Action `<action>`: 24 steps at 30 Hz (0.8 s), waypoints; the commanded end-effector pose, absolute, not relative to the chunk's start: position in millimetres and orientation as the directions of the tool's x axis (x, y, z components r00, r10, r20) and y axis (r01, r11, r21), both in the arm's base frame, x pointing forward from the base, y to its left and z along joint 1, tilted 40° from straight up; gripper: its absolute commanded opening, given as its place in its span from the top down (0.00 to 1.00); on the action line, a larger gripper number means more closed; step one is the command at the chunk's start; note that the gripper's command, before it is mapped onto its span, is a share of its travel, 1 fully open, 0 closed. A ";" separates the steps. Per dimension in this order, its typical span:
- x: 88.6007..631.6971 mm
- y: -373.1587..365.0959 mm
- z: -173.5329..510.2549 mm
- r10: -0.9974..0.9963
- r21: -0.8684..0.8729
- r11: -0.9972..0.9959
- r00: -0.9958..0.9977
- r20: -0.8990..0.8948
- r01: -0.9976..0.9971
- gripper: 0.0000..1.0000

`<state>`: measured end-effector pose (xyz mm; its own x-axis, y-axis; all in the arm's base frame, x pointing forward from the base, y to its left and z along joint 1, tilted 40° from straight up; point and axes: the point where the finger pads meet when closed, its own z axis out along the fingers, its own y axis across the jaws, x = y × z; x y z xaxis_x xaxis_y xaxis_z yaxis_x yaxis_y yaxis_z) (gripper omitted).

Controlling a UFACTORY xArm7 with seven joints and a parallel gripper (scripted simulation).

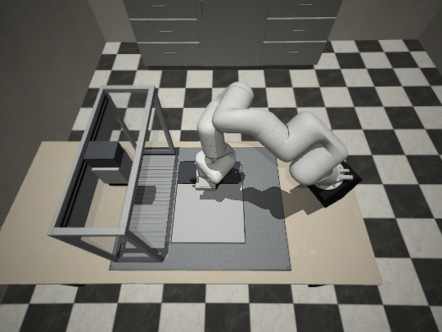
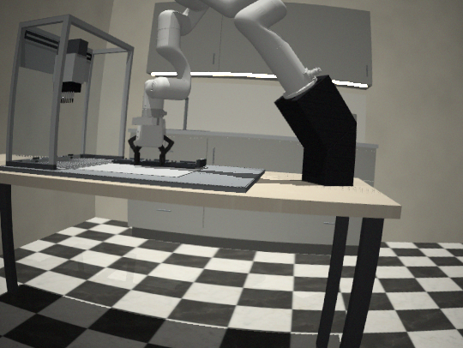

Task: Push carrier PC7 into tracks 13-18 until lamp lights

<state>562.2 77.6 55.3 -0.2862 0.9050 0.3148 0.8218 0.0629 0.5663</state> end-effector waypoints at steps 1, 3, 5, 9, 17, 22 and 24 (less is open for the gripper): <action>562.3 78.7 56.7 0.905 0.568 0.063 -0.287 0.314 0.821 0.00; 561.9 79.9 57.1 0.905 0.568 0.063 -0.287 0.314 0.821 0.00; 561.5 81.1 57.5 0.905 0.568 0.063 -0.287 0.314 0.821 0.00; 560.8 83.5 58.3 0.905 0.568 0.063 -0.287 0.314 0.821 0.00; 560.2 85.4 59.0 0.905 0.568 0.063 -0.287 0.314 0.821 0.00; 559.3 84.7 60.2 0.905 0.568 0.063 -0.287 0.314 0.821 0.00; 557.7 83.3 62.8 0.905 0.568 0.063 -0.287 0.314 0.821 0.00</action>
